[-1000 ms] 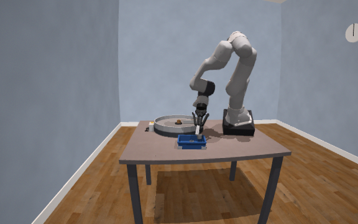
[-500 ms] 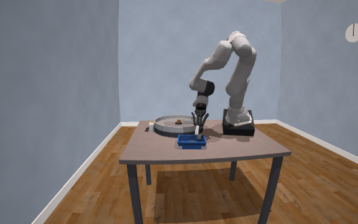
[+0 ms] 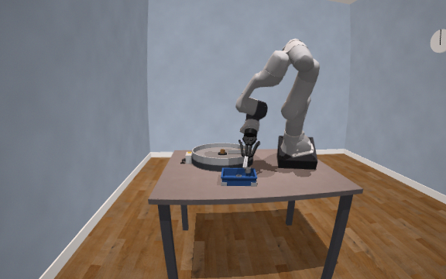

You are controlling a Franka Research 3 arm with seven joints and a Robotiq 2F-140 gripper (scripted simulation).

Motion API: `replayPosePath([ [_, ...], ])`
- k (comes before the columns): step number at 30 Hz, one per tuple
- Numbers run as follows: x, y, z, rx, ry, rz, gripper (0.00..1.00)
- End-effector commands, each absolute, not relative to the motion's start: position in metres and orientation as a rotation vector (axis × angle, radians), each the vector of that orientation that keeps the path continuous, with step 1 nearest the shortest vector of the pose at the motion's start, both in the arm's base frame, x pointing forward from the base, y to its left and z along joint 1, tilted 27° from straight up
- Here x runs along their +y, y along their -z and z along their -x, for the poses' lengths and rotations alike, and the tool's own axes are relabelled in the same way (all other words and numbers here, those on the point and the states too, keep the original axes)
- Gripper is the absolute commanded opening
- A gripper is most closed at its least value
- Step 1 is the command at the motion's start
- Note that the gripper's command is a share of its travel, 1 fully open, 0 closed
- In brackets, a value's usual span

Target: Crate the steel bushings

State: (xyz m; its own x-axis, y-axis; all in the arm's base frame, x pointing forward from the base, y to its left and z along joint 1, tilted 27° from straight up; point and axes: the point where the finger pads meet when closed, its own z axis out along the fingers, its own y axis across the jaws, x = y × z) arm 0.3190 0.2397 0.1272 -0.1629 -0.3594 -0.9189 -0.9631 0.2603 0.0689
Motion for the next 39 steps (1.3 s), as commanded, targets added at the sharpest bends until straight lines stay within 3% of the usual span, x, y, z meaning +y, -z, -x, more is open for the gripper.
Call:
replayPosePath([
  [1, 0.239, -0.127, -0.319, 1.686, -0.896, 1.234, 0.0],
  [39, 0.255, -0.095, -0.321, 1.686, -0.896, 1.234, 0.0],
])
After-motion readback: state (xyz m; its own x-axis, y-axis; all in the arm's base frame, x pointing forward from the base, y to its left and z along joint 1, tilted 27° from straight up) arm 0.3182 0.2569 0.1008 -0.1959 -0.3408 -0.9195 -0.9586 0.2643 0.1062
